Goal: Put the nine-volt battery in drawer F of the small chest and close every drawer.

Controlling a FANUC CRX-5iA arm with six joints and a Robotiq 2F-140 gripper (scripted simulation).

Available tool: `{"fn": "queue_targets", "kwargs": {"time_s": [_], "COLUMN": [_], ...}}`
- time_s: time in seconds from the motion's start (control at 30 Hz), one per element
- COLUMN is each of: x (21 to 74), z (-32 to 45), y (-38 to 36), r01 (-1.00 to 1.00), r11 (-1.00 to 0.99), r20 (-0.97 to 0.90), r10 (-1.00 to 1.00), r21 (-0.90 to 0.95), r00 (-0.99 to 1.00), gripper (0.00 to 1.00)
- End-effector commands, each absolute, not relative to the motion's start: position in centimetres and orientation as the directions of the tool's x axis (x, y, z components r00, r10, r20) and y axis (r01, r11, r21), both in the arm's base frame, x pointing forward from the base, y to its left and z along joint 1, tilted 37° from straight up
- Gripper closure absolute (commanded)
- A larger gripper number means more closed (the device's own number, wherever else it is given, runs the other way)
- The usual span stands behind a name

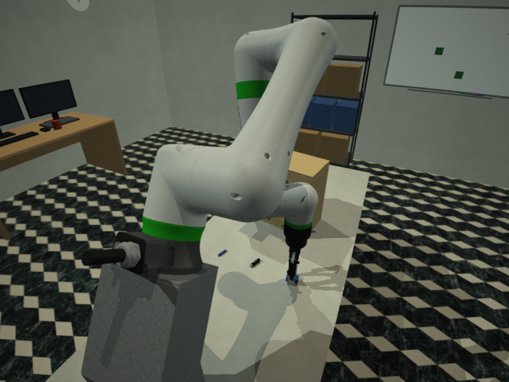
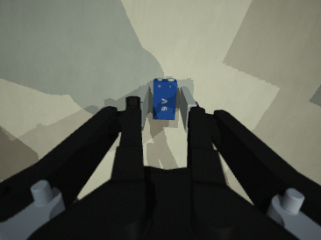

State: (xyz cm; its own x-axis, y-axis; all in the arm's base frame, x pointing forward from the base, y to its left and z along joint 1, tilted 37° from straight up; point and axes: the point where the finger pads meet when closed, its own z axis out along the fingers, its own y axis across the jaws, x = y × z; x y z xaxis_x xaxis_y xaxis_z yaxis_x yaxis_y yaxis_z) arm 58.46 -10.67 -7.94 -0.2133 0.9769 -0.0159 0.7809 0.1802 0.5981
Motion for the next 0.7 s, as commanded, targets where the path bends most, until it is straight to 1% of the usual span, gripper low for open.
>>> {"fn": "queue_targets", "kwargs": {"time_s": [0.0,0.33,0.37,0.67], "x": [58.46,58.46,58.46,58.46], "z": [-7.94,-7.94,-7.94,-7.94], "y": [-10.68,-10.68,-10.68,-10.68], "r01": [0.781,0.781,0.781,0.781], "r11": [0.18,0.18,0.18,0.18], "r20": [-0.016,-0.016,-0.016,-0.016], "r10": [0.977,0.977,0.977,0.977], "r21": [0.598,0.598,0.598,0.598], "r00": [-0.213,-0.213,-0.213,-0.213], "gripper": [0.74,0.74,0.86,0.86]}}
